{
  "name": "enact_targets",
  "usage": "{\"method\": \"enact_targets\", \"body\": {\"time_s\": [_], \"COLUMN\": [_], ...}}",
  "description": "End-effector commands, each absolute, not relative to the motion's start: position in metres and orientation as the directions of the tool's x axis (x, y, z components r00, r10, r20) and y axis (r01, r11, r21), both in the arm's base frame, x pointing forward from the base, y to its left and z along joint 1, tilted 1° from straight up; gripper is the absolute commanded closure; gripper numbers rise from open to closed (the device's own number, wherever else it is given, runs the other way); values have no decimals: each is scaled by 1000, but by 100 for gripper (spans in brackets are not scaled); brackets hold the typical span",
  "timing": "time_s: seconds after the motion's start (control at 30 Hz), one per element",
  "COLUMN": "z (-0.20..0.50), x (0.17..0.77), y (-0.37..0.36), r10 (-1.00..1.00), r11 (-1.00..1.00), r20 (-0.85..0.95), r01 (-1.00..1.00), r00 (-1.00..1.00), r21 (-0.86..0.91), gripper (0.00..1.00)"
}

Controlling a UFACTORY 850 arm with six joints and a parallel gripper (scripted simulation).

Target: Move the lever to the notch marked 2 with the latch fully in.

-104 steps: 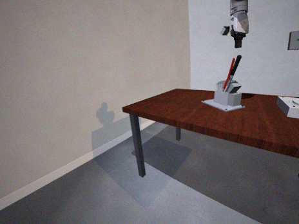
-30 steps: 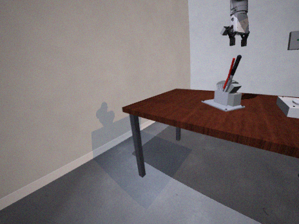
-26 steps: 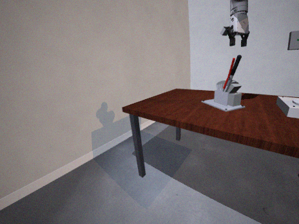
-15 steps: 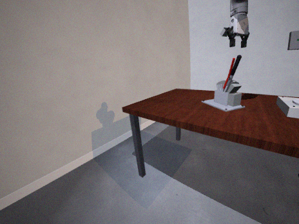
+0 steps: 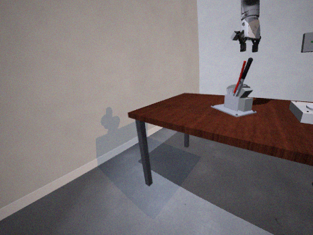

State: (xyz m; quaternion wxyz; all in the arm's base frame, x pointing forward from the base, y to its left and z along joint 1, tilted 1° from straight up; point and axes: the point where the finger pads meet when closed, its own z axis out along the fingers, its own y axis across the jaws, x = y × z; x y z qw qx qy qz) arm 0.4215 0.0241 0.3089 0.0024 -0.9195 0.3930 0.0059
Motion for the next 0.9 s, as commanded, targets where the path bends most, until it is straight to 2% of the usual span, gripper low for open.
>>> {"method": "enact_targets", "body": {"time_s": [0.0, 0.87], "z": [307, 298], "x": [422, 422], "y": [24, 24], "r10": [-723, -723], "r11": [-691, -691], "r20": [-12, -12], "r01": [-723, -723], "r00": [691, 691], "r21": [-1, -1], "gripper": [1, 1]}}
